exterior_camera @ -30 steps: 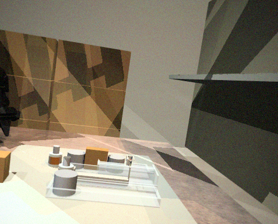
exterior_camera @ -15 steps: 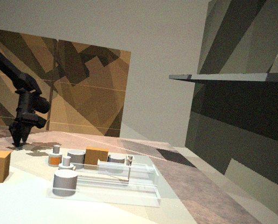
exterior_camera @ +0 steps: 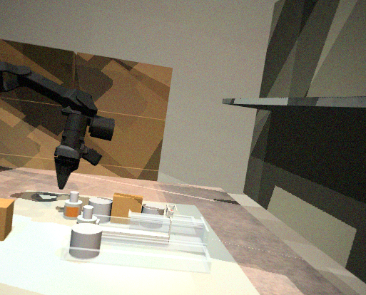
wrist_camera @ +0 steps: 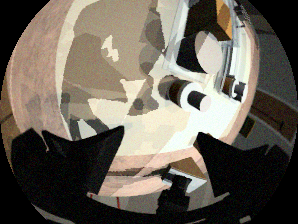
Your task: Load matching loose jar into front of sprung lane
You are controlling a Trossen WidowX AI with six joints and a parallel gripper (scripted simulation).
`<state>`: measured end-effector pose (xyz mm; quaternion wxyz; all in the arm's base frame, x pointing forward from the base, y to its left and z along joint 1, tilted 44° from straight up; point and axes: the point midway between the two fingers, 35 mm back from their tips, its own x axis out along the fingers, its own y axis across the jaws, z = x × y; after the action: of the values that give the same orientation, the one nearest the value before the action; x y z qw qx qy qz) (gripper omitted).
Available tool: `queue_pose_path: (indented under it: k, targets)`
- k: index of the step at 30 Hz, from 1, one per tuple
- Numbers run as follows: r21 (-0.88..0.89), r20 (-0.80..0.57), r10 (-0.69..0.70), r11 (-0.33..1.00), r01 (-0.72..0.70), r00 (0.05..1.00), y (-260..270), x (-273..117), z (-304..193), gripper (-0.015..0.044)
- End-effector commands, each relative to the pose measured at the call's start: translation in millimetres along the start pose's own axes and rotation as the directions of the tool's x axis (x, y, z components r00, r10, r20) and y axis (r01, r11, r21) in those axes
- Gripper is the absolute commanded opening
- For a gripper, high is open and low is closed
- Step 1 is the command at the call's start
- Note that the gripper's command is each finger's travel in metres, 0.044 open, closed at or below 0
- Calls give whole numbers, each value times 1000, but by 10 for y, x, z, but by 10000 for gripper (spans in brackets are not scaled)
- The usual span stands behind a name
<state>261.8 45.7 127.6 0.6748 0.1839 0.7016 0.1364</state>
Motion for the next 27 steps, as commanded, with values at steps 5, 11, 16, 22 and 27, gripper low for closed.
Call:
queue_pose_path:
  k: [5, 11, 16, 22, 27]
  targets:
    - [62, 96, 281, 956, -288, 955, -646, -241, 275, 440]
    - [60, 112, 303, 949, -310, 947, -710, -262, 296, 440]
    - [60, 112, 303, 949, -311, 946, -643, -58, 321, 440]
    - [59, 113, 303, 948, -311, 946, -615, 26, 330, 440]
    - [59, 113, 304, 948, -312, 946, -573, 156, 347, 440]
